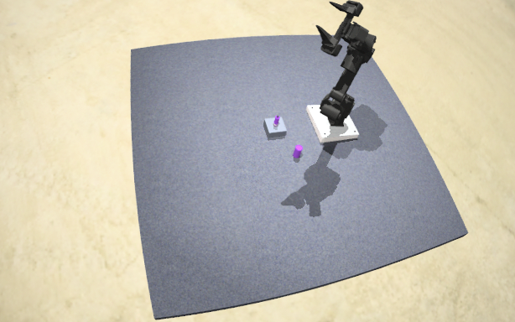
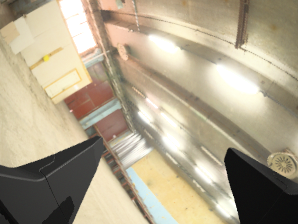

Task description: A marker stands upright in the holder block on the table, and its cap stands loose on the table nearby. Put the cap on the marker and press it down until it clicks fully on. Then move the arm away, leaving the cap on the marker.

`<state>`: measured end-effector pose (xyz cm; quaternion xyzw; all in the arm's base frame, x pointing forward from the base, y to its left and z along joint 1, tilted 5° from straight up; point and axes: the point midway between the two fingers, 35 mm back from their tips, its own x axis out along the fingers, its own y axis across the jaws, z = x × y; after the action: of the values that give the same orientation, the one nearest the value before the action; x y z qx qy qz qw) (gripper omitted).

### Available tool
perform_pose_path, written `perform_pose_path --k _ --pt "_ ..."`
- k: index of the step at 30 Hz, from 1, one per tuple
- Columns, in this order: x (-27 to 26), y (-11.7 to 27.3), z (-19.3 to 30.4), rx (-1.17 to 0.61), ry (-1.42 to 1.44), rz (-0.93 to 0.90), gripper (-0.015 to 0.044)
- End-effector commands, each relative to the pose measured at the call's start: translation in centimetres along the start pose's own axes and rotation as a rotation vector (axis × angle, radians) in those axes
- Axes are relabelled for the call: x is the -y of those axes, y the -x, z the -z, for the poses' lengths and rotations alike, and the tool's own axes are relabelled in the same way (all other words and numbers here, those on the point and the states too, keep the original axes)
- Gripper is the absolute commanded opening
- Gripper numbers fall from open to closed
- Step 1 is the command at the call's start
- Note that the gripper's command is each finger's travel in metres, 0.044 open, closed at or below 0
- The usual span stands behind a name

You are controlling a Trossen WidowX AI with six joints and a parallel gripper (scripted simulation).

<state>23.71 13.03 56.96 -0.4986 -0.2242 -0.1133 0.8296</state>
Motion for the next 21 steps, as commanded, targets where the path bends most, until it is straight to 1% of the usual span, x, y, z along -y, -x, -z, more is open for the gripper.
perform_pose_path --k 1,3,6,10,13,17,21 --pt "0.2 0.1 0.0 0.002 0.001 0.004 0.0374" --pt "1.6 0.9 -0.1 0.019 0.008 0.033 0.0321" --pt "4.8 2.7 -1.4 0.097 -0.045 0.099 0.0242" --pt "9.1 5.0 -2.1 0.187 -0.136 0.189 0.0238" --pt "12.5 6.7 -1.6 0.239 -0.214 0.264 0.0238" --pt "16.6 8.6 0.3 0.277 -0.328 0.359 0.0238" --pt "19.7 9.7 3.6 0.282 -0.441 0.432 0.0238"
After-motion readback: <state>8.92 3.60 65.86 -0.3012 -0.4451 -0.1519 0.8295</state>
